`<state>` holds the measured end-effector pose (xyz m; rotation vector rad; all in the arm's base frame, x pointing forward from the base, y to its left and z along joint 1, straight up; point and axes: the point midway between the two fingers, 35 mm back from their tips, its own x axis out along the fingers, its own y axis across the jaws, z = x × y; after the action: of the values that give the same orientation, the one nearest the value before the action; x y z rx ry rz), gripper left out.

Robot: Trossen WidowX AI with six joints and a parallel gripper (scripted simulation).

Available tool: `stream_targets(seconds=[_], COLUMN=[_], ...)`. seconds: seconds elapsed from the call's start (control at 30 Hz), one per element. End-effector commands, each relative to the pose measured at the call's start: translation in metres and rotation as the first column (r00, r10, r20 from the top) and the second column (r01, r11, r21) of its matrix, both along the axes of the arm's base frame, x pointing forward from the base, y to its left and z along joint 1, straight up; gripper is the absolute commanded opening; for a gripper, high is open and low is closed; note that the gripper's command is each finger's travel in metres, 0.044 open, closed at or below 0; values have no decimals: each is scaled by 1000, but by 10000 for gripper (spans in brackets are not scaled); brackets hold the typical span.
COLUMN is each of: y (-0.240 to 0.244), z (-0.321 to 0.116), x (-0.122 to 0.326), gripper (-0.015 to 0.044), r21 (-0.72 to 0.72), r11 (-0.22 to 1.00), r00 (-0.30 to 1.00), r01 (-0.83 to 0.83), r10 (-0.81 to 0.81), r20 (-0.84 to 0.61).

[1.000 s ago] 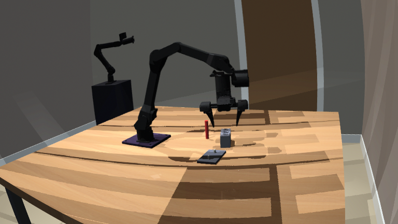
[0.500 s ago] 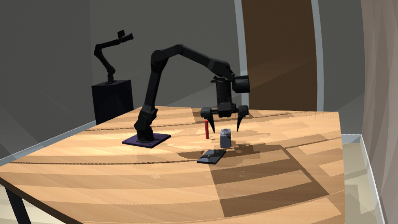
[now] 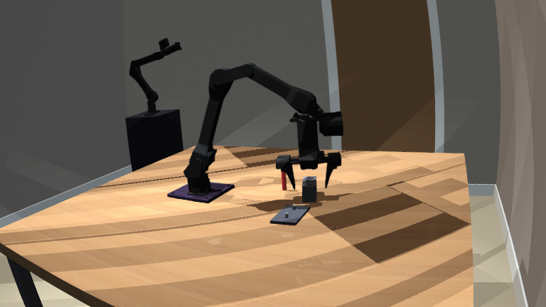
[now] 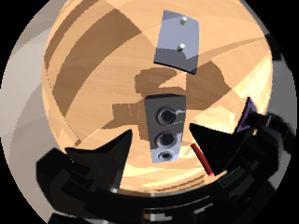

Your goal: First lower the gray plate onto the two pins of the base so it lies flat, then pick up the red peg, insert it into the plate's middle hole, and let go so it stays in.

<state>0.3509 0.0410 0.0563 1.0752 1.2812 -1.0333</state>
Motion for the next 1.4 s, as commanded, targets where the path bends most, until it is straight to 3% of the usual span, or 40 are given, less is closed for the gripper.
stream_targets(seconds=[0.0,0.27,0.63,0.87,1.0,1.37], y=[-1,-1,-1,-1,0,2], z=[-8,-19,-19,-19,-14,20], x=[-1,-2,-2,-2,-1,3], gripper=[440,440,151,105,0,0], r21=[-5,-5,-5,-5,-5,-4], r11=[1000,1000,1000,1000,1000,1000], r00=[1000,1000,1000,1000,1000,1000], r01=[-1,-1,-1,-1,-1,-1], r10=[1,1,1,1,1,1], r20=[-7,-7,-7,-7,-7,-6])
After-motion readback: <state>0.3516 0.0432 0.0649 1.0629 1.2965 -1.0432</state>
